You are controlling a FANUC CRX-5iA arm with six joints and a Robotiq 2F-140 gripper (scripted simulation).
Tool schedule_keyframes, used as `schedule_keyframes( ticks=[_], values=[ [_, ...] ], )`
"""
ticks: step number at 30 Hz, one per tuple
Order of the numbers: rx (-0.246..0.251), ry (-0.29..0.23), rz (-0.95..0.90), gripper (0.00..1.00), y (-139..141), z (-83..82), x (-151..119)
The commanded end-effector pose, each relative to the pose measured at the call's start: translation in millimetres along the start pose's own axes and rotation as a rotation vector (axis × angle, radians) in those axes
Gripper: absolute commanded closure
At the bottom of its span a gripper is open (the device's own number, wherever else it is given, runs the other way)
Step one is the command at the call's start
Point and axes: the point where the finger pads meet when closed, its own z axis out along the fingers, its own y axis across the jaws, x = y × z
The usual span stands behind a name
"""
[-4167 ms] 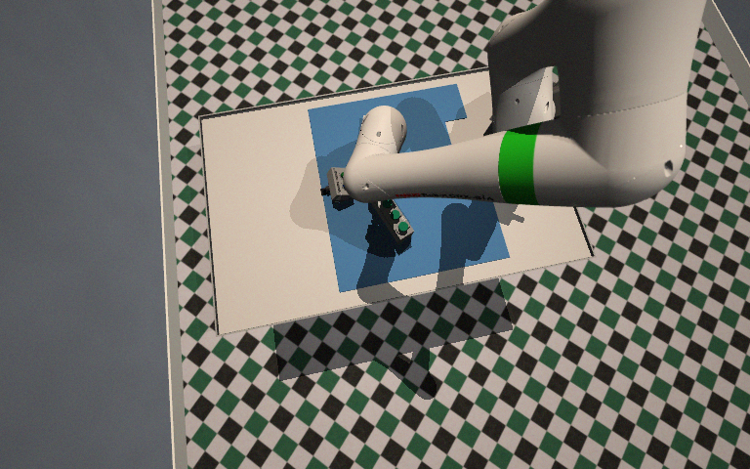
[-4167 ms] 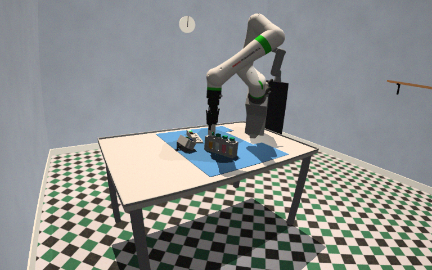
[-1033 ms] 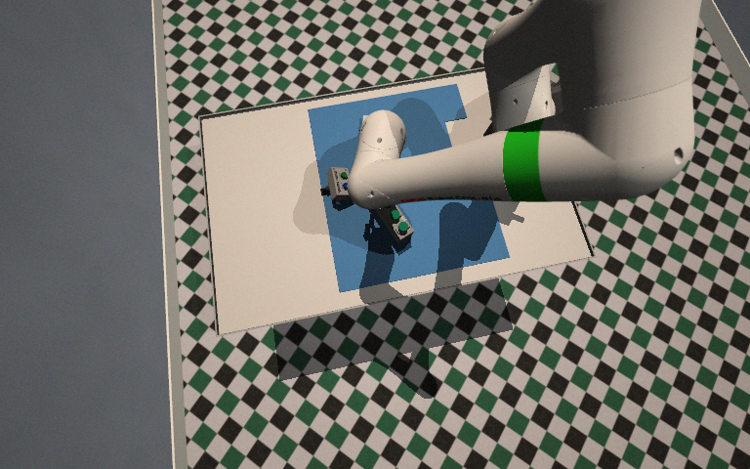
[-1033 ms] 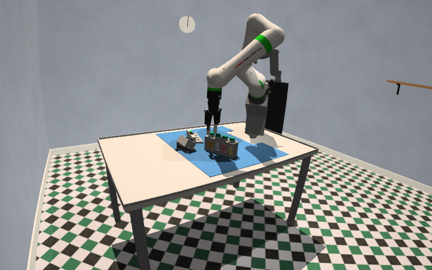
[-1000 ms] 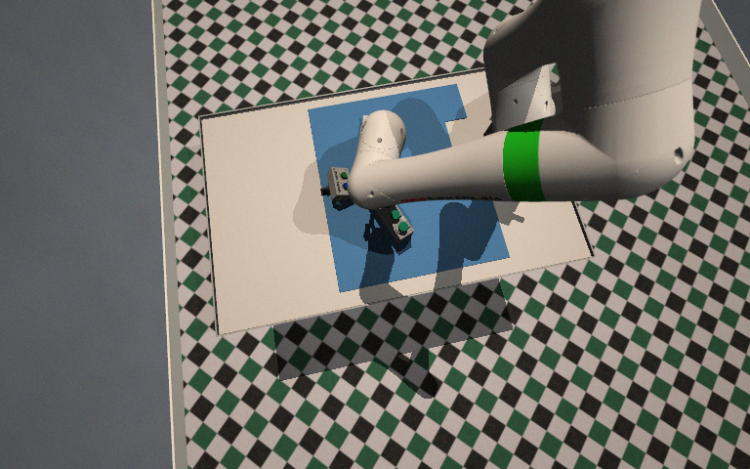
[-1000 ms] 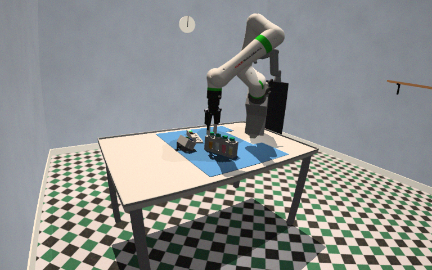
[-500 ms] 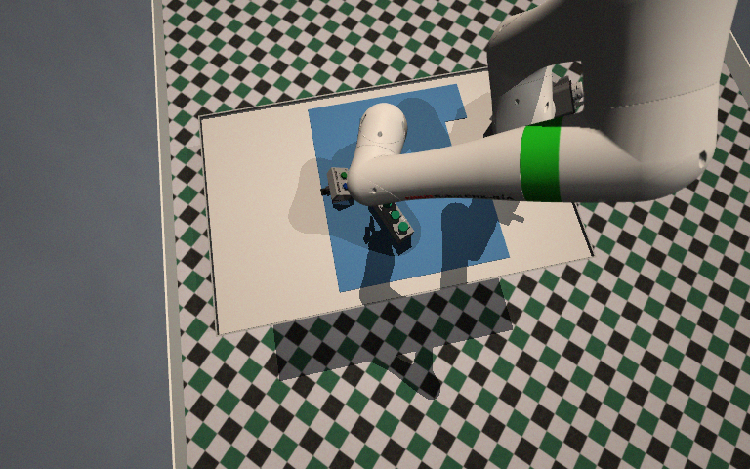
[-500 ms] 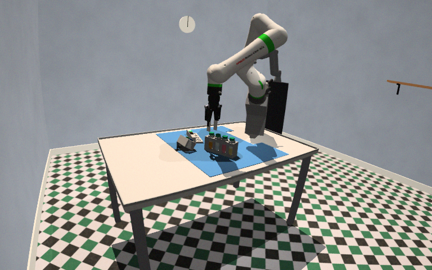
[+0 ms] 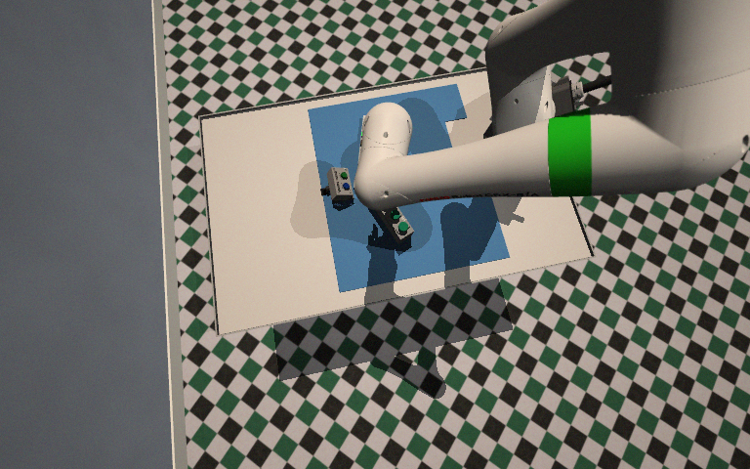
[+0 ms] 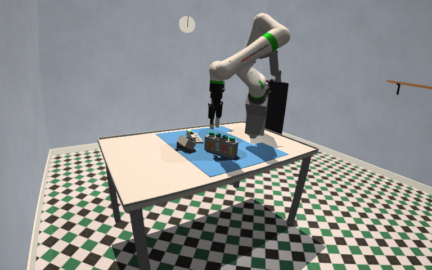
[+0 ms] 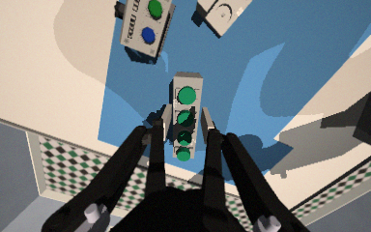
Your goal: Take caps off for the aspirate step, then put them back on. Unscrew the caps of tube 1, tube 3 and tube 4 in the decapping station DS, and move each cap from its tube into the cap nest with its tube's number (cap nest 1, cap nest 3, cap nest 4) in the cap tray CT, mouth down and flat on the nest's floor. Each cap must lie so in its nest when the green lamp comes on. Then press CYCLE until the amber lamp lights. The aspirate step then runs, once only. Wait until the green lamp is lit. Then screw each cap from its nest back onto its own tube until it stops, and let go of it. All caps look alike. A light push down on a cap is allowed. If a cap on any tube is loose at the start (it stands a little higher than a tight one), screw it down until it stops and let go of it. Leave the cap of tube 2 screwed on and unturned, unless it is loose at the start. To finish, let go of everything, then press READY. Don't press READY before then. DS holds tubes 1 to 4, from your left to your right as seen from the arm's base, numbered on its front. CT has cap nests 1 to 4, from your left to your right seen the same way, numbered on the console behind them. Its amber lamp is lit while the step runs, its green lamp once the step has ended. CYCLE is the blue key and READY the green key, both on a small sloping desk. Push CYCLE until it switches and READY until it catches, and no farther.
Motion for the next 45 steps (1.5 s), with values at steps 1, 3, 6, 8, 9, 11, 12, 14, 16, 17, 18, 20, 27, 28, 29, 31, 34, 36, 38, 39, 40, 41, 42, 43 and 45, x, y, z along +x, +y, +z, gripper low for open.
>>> schedule_keyframes(
  ticks=[1, 3, 6, 8, 9, 11, 12, 14, 16, 17, 18, 20, 27, 28, 29, 31, 34, 36, 38, 39, 40, 41, 42, 43, 45],
  values=[
    [0.002, 0.007, -0.276, 0.65, 1.2, 0.1, -31.0],
    [0.002, 0.007, -0.276, 0.65, 1.2, 0.1, -31.0],
    [0.002, 0.007, -0.276, 0.65, 2.0, 0.3, -56.0],
    [0.002, 0.007, -0.276, 0.65, 2.3, 0.4, -64.3],
    [0.002, 0.007, -0.276, 0.65, 2.3, 0.4, -64.3],
    [0.002, 0.007, -0.276, 0.65, 2.8, 0.5, -81.0],
    [0.002, 0.007, -0.276, 0.65, 2.9, 0.5, -85.0],
    [0.002, 0.007, -0.276, 0.65, 2.9, 0.5, -85.0],
    [0.002, 0.007, -0.276, 0.65, 2.9, 0.5, -85.0],
    [0.002, 0.007, -0.276, 0.65, 2.9, 0.5, -85.0],
    [0.002, 0.007, -0.276, 0.65, 2.9, 0.5, -85.0],
    [0.002, 0.007, -0.276, 0.65, 2.9, 0.5, -85.0],
    [0.002, 0.007, -0.276, 0.65, 2.9, 15.5, -84.9],
    [0.002, 0.007, -0.276, 0.65, 2.9, 18.5, -84.9],
    [0.002, 0.007, -0.276, 0.65, 2.9, 21.5, -84.9],
    [0.002, 0.007, -0.276, 0.65, 2.9, 27.5, -84.8],
    [0.002, 0.007, -0.276, 0.65, 2.9, 36.0, -84.8],
    [0.002, 0.007, -0.276, 0.65, 2.9, 36.0, -84.8],
    [0.002, 0.007, -0.276, 0.65, 2.9, 36.0, -84.8],
    [0.002, 0.007, -0.276, 0.65, 2.9, 36.0, -84.8],
    [0.002, 0.007, -0.276, 0.65, 2.9, 36.0, -84.8],
    [0.002, 0.007, -0.276, 0.65, 2.9, 36.0, -84.8],
    [0.002, 0.007, -0.276, 0.65, 2.9, 36.0, -84.8],
    [0.002, 0.007, -0.276, 0.65, 2.9, 36.5, -84.8],
    [0.002, 0.007, -0.276, 0.65, 2.8, 37.5, -84.8]
  ],
)
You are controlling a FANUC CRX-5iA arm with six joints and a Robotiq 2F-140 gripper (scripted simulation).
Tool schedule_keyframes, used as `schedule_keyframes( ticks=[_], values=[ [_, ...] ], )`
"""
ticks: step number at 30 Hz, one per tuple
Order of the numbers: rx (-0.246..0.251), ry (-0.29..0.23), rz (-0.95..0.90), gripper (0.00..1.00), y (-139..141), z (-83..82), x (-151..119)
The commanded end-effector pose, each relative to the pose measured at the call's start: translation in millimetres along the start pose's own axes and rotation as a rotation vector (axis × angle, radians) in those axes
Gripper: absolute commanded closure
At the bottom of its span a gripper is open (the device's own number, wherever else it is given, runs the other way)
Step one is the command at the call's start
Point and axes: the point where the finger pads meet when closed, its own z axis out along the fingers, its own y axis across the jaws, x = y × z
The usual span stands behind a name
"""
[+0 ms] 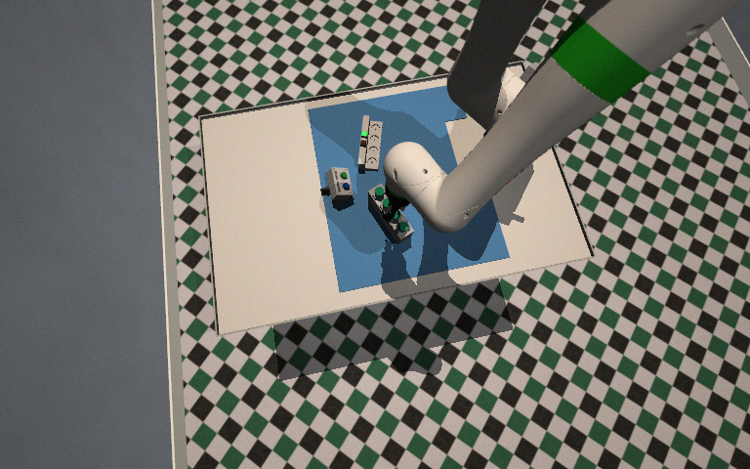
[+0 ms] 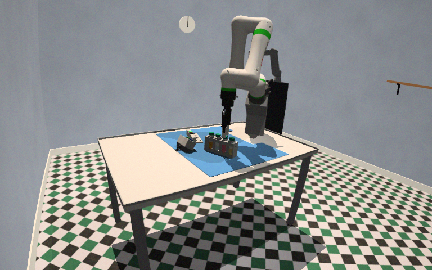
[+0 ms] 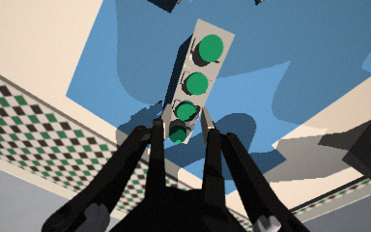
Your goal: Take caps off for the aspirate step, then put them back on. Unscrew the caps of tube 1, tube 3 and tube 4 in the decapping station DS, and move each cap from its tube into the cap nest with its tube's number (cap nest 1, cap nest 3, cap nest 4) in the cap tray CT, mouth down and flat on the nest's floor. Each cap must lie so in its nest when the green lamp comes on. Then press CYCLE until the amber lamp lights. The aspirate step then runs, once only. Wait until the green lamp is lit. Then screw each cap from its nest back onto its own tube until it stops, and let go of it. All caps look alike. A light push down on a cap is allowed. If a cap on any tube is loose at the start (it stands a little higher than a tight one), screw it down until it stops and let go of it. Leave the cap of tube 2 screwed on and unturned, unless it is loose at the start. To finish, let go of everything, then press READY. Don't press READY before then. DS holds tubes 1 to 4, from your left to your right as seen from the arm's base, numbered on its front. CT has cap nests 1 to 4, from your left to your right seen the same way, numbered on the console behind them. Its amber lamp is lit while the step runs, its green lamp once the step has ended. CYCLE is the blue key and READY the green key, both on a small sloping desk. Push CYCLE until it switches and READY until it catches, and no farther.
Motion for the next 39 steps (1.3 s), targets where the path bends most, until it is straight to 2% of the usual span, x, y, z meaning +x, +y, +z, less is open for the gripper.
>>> schedule_keyframes(
  ticks=[1, 23, 24, 39],
  values=[
    [0.000, 0.005, 0.001, 0.65, 0.0, 1.7, 0.0],
    [0.000, 0.005, 0.001, 0.65, -0.2, 9.7, -0.1],
    [0.000, 0.005, 0.001, 1.00, -0.2, 9.7, -0.1],
    [0.000, 0.005, 0.021, 1.00, -0.2, 9.7, -0.1]
  ],
)
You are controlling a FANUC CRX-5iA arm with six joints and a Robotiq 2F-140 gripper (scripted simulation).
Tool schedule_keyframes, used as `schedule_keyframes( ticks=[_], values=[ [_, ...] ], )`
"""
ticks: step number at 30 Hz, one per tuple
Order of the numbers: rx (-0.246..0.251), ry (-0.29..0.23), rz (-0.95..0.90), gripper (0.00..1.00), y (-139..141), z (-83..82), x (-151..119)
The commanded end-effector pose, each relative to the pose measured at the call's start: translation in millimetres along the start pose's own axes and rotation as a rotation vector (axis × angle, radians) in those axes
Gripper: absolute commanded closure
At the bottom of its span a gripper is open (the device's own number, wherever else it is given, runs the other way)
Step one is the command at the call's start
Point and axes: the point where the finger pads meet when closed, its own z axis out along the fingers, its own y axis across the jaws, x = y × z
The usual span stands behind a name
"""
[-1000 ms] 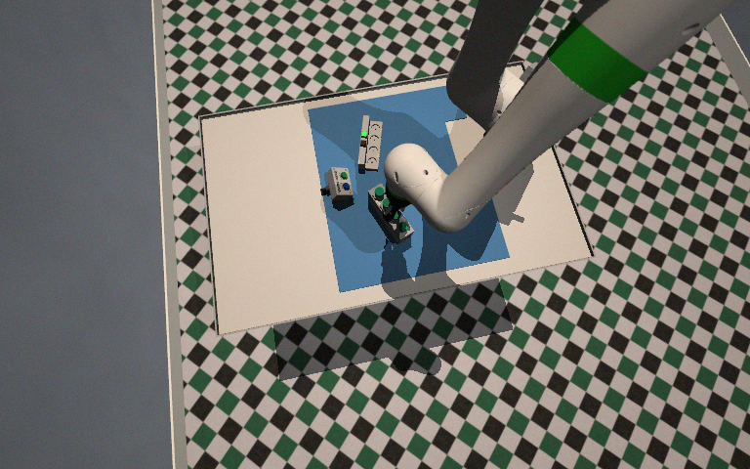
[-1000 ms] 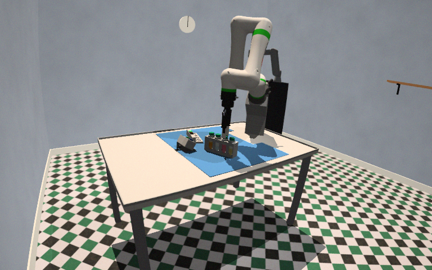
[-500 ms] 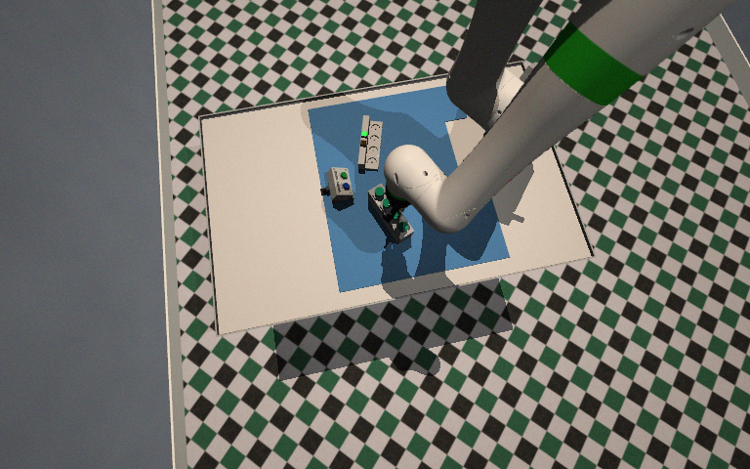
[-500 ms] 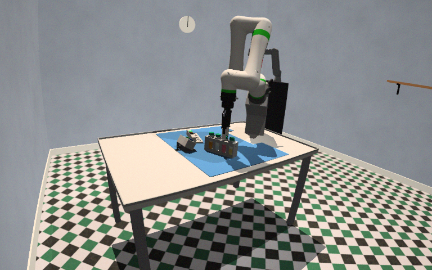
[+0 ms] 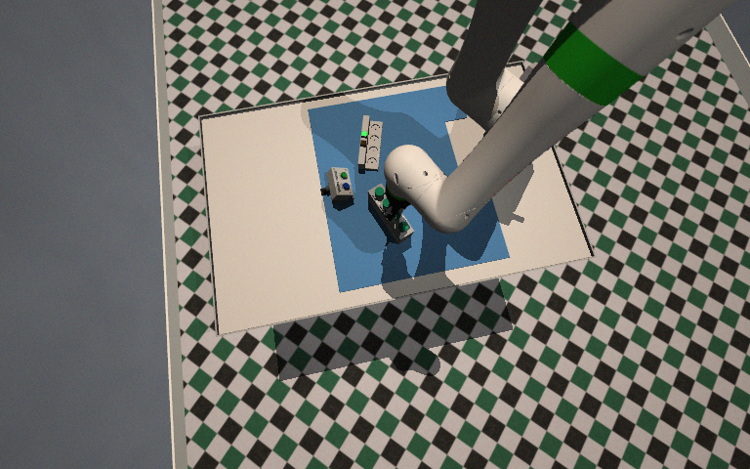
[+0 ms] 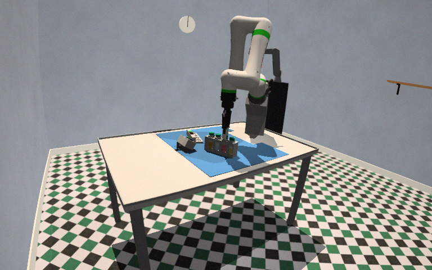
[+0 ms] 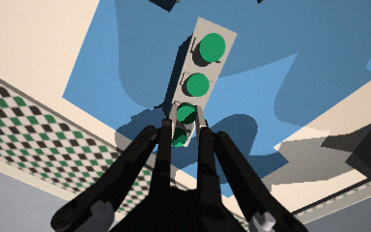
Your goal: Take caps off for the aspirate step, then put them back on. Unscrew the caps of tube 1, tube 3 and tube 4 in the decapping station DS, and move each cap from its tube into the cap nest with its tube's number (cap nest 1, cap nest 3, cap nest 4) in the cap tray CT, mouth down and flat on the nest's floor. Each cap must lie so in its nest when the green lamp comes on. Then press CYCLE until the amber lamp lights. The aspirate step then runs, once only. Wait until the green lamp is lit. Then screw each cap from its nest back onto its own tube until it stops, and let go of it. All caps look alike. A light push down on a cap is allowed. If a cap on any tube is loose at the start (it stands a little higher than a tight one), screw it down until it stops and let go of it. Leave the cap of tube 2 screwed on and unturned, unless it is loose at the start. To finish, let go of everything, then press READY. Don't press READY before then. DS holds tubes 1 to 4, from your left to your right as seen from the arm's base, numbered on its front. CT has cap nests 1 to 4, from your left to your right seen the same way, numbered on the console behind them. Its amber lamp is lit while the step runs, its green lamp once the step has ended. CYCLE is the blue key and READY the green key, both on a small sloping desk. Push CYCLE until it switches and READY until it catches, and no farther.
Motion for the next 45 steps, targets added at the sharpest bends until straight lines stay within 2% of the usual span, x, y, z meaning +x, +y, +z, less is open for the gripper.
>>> schedule_keyframes(
  ticks=[1, 27, 31, 32, 45],
  values=[
    [0.000, 0.000, 0.040, 1.00, 0.0, 0.0, 0.1],
    [0.000, 0.000, 0.480, 1.00, 0.0, 0.0, 0.1],
    [0.000, 0.000, 0.489, 1.00, 0.0, 0.0, 0.1],
    [0.000, 0.000, 0.489, 0.65, 0.0, 0.0, 0.1],
    [0.000, 0.000, 0.489, 0.65, 0.0, -3.0, 0.1]
  ],
)
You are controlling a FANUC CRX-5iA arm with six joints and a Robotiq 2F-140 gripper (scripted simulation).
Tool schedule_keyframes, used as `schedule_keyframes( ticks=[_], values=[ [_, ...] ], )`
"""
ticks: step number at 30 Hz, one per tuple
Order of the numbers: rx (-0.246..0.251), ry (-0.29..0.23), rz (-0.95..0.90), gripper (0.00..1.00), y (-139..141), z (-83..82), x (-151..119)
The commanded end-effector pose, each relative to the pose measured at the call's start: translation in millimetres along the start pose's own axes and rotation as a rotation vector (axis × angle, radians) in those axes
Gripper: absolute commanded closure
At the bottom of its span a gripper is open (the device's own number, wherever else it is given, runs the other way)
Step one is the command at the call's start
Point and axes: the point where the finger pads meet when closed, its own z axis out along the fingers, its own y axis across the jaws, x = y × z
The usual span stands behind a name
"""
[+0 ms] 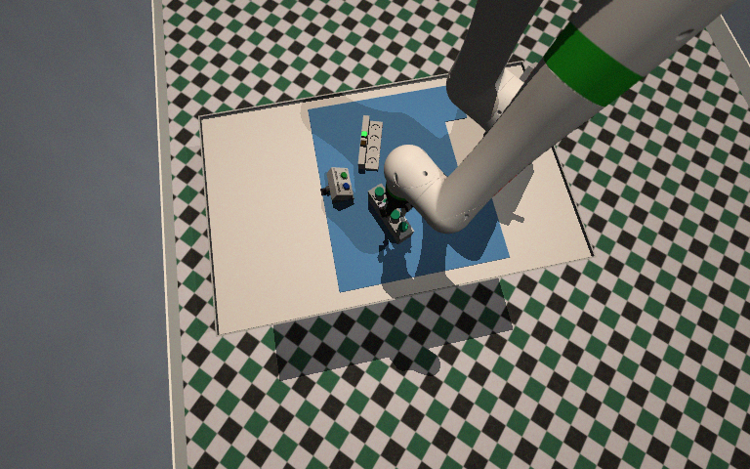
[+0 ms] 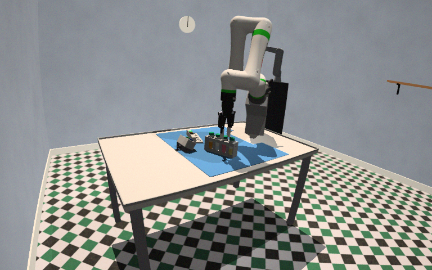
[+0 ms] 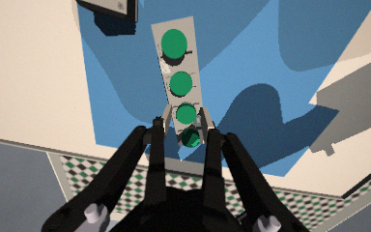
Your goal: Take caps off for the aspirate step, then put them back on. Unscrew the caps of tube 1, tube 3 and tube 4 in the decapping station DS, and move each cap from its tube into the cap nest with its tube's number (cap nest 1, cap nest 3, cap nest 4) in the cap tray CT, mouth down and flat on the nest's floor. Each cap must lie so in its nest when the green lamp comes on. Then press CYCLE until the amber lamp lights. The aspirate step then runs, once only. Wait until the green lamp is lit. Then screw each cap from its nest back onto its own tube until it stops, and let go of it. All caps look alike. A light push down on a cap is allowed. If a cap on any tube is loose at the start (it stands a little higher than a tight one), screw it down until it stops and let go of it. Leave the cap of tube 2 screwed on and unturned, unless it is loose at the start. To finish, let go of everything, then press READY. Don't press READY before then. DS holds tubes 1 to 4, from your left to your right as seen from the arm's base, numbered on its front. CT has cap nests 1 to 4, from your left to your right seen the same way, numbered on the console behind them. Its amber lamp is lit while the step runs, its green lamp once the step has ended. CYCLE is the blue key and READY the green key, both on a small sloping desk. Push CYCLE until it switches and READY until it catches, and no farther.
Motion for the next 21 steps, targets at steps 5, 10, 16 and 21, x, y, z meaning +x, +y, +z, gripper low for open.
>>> schedule_keyframes(
  ticks=[5, 10, 16, 21],
  values=[
    [0.001, 0.001, 0.000, 0.65, -0.1, -18.0, -0.1],
    [0.001, 0.001, 0.000, 0.65, -0.1, -27.0, -0.1],
    [0.001, 0.001, 0.000, 0.65, -0.1, -45.0, -0.1],
    [0.001, 0.001, 0.111, 1.00, -8.2, -45.6, 14.5]
  ],
)
